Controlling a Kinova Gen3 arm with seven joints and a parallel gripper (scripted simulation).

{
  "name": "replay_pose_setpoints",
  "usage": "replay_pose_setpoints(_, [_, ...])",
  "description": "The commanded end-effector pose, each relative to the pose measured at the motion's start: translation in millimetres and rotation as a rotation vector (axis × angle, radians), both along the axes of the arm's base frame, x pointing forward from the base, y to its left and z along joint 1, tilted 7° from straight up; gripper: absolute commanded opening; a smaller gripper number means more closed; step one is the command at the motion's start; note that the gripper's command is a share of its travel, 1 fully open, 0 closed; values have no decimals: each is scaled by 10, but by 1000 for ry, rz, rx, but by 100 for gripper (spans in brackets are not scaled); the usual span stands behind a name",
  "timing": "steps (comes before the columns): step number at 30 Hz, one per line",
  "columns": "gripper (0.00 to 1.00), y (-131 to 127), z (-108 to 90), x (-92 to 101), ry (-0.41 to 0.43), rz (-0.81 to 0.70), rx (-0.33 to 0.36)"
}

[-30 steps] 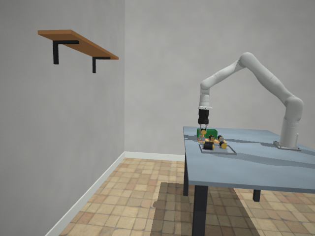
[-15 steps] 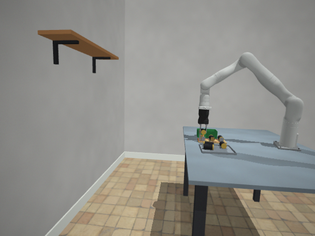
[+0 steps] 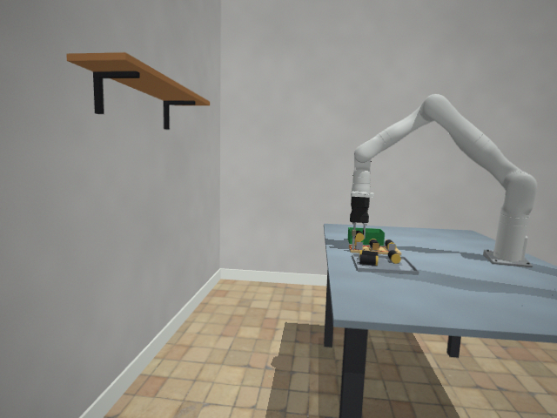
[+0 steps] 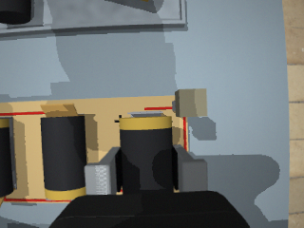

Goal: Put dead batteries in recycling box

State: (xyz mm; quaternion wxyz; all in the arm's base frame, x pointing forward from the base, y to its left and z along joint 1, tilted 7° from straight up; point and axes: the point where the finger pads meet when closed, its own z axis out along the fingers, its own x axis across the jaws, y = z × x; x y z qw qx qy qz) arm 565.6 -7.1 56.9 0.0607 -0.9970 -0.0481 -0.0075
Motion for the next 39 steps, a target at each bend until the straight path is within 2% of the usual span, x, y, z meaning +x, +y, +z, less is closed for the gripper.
replay_pose_setpoints(1, [57,-1,5,5,-1,0,0])
replay_pose_setpoints(39, [57,5,-37,5,-1,0,0])
